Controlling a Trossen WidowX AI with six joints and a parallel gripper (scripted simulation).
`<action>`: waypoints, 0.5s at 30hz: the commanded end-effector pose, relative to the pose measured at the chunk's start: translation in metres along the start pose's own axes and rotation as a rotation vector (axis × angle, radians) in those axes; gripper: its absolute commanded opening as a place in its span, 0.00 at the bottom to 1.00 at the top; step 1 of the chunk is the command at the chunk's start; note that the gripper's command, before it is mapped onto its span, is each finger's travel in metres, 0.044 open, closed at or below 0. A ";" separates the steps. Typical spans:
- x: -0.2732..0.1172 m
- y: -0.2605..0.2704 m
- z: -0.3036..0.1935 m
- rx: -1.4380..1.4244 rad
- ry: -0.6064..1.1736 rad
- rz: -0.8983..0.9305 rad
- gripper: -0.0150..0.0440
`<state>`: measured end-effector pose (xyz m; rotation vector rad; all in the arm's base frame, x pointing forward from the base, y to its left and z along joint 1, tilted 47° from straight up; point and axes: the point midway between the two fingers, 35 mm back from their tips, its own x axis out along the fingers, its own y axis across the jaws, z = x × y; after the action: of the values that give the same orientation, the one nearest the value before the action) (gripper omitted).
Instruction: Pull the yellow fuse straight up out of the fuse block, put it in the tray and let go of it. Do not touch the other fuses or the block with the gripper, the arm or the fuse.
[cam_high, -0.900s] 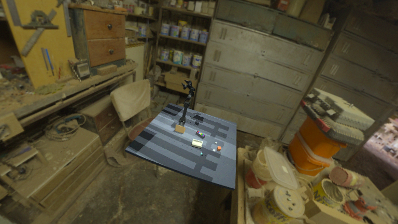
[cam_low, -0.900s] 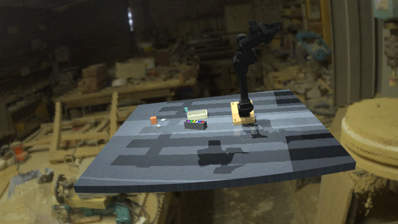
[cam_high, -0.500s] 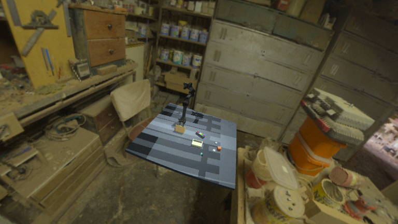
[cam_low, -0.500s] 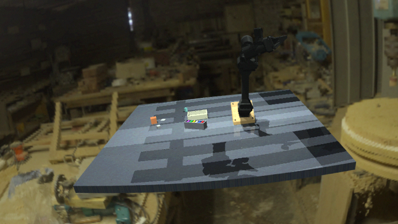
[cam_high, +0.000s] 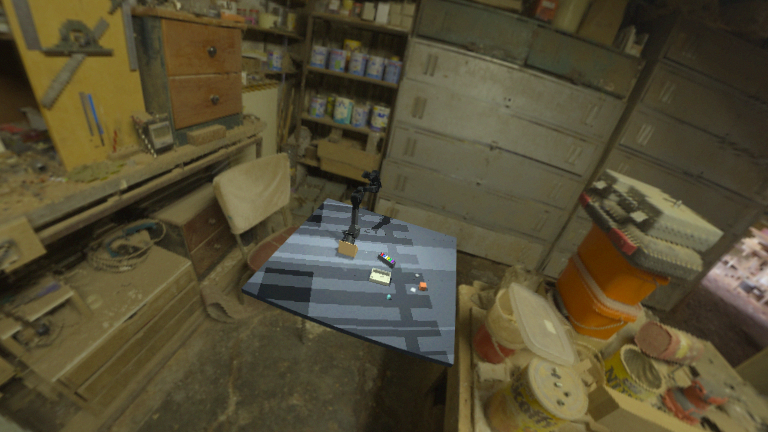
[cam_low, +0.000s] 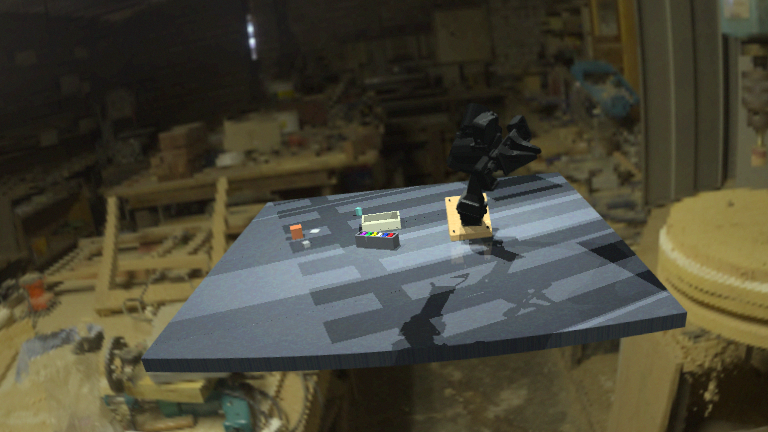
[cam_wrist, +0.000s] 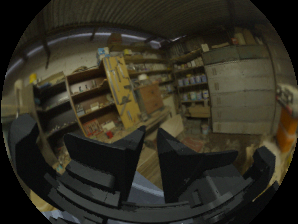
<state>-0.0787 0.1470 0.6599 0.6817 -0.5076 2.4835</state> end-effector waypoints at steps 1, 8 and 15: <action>-0.006 -0.027 -0.008 0.056 0.012 -0.086 0.38; -0.033 -0.087 -0.021 0.166 -0.007 -0.301 0.38; -0.089 -0.170 -0.049 0.329 0.006 -0.586 0.38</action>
<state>0.0310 0.2505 0.6251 0.7810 -0.0066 2.1180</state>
